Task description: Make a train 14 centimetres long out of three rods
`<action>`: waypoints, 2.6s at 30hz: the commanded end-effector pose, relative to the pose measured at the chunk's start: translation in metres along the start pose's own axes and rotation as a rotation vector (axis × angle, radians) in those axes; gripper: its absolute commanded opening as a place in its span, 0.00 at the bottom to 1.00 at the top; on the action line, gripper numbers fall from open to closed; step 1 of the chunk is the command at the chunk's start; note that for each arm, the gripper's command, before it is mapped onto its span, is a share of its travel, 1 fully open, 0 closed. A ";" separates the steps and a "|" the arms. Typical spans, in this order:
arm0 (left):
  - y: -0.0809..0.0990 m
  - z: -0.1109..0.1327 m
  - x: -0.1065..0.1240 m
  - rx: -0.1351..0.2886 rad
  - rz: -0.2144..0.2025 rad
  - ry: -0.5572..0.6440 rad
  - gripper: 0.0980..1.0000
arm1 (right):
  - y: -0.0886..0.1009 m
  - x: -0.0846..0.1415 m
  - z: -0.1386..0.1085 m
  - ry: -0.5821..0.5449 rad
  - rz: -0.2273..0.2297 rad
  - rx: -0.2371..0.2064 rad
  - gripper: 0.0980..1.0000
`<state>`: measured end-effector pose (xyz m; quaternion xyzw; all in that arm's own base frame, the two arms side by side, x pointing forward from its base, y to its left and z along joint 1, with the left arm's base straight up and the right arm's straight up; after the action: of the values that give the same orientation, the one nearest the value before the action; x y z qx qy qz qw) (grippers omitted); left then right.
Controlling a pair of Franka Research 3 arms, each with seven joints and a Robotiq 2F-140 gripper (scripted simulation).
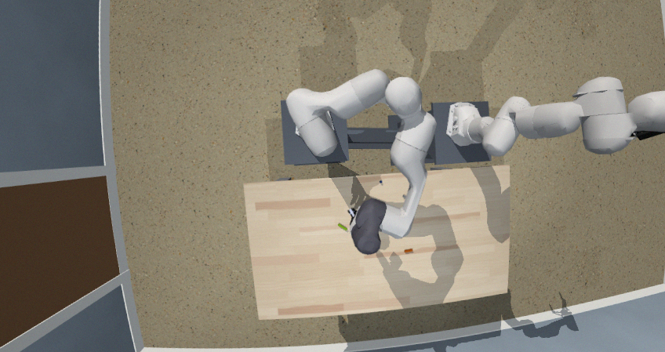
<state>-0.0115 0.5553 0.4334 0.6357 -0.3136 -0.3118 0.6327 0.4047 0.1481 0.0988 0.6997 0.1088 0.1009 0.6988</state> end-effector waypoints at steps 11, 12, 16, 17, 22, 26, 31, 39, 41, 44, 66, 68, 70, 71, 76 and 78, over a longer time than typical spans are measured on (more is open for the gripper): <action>0.000 0.002 0.000 -0.005 0.000 -0.003 1.00 | -0.017 0.003 0.002 0.001 0.011 -0.003 0.15; 0.000 0.002 0.000 -0.005 0.000 -0.003 1.00 | -0.018 0.003 0.002 0.001 0.011 -0.003 0.15; 0.000 0.002 0.000 -0.005 0.000 -0.003 1.00 | -0.020 0.003 0.002 0.001 0.011 -0.003 0.15; 0.000 0.002 0.000 -0.005 0.000 -0.003 1.00 | -0.020 0.003 0.002 0.001 0.011 -0.003 0.15; 0.000 0.002 0.000 -0.005 0.000 -0.003 1.00 | -0.022 0.003 0.002 0.001 0.011 -0.003 0.15; 0.000 0.002 0.000 -0.005 0.000 -0.003 1.00 | -0.022 0.003 0.002 0.001 0.011 -0.003 0.15; 0.000 0.002 0.000 -0.005 0.000 -0.003 1.00 | -0.024 0.003 0.002 0.001 0.010 -0.002 0.15; 0.000 0.002 0.000 -0.005 0.000 -0.003 1.00 | -0.028 0.003 0.002 0.000 0.008 0.003 0.15; 0.000 0.002 0.000 -0.005 0.000 -0.003 1.00 | -0.028 0.003 0.002 0.000 0.008 0.003 0.15; 0.000 0.002 0.000 -0.005 0.000 -0.003 1.00 | -0.028 0.003 0.002 0.000 0.008 0.003 0.15; 0.000 0.002 0.000 -0.005 0.000 -0.003 1.00 | -0.028 0.003 0.002 0.000 0.008 0.003 0.15; 0.000 0.002 0.000 -0.005 0.000 -0.003 1.00 | -0.028 0.003 0.002 0.000 0.008 0.003 0.15; 0.000 0.002 0.000 -0.005 0.000 -0.003 1.00 | -0.028 0.003 0.002 0.000 0.008 0.003 0.15; 0.000 0.002 0.000 -0.005 0.000 -0.003 1.00 | -0.028 0.003 0.002 0.000 0.008 0.003 0.15; 0.000 0.002 0.000 -0.005 0.000 -0.003 1.00 | -0.028 0.003 0.002 0.000 0.008 0.003 0.15; 0.000 0.002 0.000 -0.005 0.000 -0.003 1.00 | -0.028 0.003 0.002 0.000 0.008 0.003 0.15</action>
<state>-0.0115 0.5553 0.4334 0.6357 -0.3136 -0.3118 0.6327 0.4073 0.1471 0.0708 0.7012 0.1053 0.1010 0.6979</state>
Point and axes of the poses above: on each arm, the point where the finger pads meet when closed, its own y axis back along the fingers, its own x axis across the jaws, z = x × y, the point moved 2 cm from there along y, back along the fingers, and after that the axes turned 9 degrees about -y, right-handed, at the moved point
